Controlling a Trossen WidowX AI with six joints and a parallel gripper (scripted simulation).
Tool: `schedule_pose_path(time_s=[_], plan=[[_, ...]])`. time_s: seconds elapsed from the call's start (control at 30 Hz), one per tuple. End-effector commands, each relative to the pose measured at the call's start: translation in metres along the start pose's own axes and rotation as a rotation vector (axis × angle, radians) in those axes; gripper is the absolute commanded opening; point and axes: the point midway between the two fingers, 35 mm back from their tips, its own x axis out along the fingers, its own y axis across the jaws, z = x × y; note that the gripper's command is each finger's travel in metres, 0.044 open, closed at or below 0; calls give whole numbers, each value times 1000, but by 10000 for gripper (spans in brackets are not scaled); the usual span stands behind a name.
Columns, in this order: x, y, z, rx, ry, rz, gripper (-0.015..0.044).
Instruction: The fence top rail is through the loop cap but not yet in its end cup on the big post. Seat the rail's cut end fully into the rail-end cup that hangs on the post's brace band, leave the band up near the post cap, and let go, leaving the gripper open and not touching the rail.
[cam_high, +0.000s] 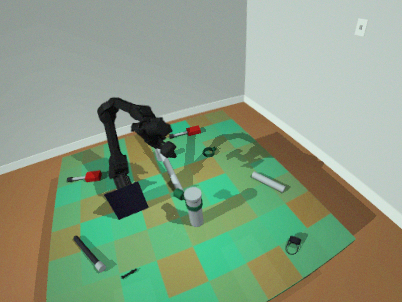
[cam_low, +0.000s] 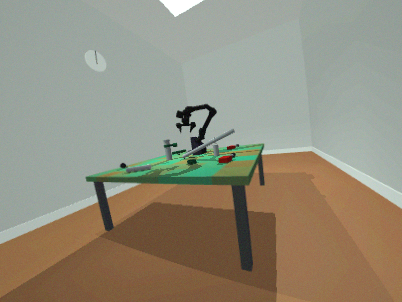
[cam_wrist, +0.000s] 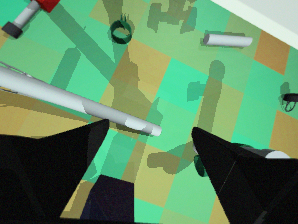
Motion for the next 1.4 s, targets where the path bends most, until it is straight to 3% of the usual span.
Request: schedule_pose_path(time_s=[0.0, 0.4, 0.67, 1.37], plan=[[-2, -26, -8, -257, 40, 14, 440], [-3, -105, -54, -1171, 91, 171, 440], [0, -132, -81, -1534, 49, 263, 440], [7, -135, -88, -1594, 35, 279, 440]])
